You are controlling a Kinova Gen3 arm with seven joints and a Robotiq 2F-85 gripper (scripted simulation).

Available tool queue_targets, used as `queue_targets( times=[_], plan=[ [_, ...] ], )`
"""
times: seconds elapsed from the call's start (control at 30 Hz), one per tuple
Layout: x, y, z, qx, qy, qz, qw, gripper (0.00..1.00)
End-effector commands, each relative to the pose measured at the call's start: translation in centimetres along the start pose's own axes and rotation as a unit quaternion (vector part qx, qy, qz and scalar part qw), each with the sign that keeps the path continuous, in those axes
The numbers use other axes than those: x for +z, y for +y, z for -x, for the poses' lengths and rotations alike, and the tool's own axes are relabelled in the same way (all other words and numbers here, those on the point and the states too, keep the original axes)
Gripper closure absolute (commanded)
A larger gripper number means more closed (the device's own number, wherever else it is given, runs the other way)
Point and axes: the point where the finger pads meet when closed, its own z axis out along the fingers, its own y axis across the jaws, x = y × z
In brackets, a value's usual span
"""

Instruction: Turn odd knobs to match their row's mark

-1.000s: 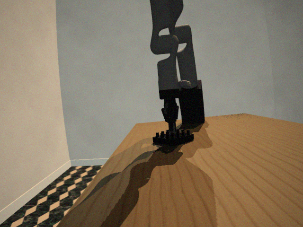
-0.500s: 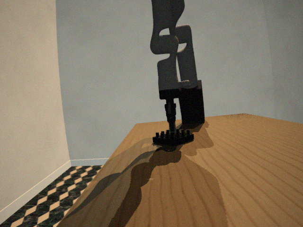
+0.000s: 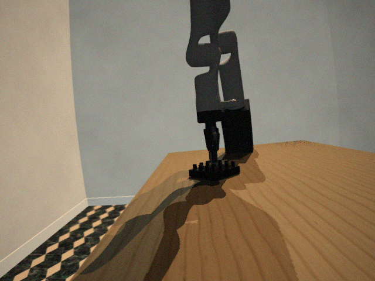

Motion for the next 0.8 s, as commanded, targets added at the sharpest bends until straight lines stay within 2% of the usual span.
queue_targets(
  times=[0.0,0.5,0.77],
  plan=[
    [0.05,0.09,0.11,-0.033,-0.003,0.002,0.999,0.92],
    [0.05,0.1,0.11,-0.127,-0.003,0.002,0.992,0.92],
    [0.04,0.1,0.11,-0.152,-0.003,0.002,0.988,0.92]
  ],
)
